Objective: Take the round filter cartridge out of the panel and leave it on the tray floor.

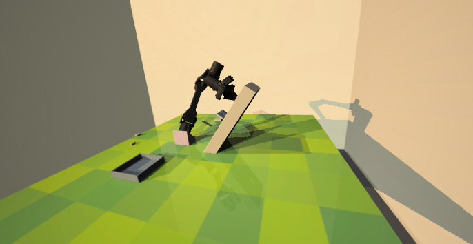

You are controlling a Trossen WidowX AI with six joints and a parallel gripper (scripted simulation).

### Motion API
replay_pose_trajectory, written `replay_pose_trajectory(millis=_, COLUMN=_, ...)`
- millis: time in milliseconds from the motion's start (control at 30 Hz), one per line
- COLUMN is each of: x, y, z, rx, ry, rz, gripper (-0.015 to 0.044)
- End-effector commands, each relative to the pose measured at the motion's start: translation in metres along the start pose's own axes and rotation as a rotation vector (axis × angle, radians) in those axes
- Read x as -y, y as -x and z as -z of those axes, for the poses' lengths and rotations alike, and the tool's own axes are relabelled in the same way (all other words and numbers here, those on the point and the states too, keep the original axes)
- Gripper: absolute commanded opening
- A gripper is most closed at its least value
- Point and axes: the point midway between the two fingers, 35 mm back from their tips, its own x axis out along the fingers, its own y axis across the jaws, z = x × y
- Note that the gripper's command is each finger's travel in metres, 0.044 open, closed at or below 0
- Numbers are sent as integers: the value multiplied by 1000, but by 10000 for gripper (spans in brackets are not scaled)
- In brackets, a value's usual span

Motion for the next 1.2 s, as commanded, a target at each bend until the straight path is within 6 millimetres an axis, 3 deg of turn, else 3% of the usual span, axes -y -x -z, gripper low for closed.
replay_pose_trajectory(millis=0, x=1, y=-6, z=3, rx=-11, ry=-7, rz=0, gripper=96)
replay_pose_trajectory(millis=867, x=1, y=-12, z=3, rx=-11, ry=-7, rz=0, gripper=96)
replay_pose_trajectory(millis=900, x=1, y=-3, z=0, rx=7, ry=-10, rz=3, gripper=89)
replay_pose_trajectory(millis=1167, x=1, y=-3, z=0, rx=7, ry=-10, rz=3, gripper=36)
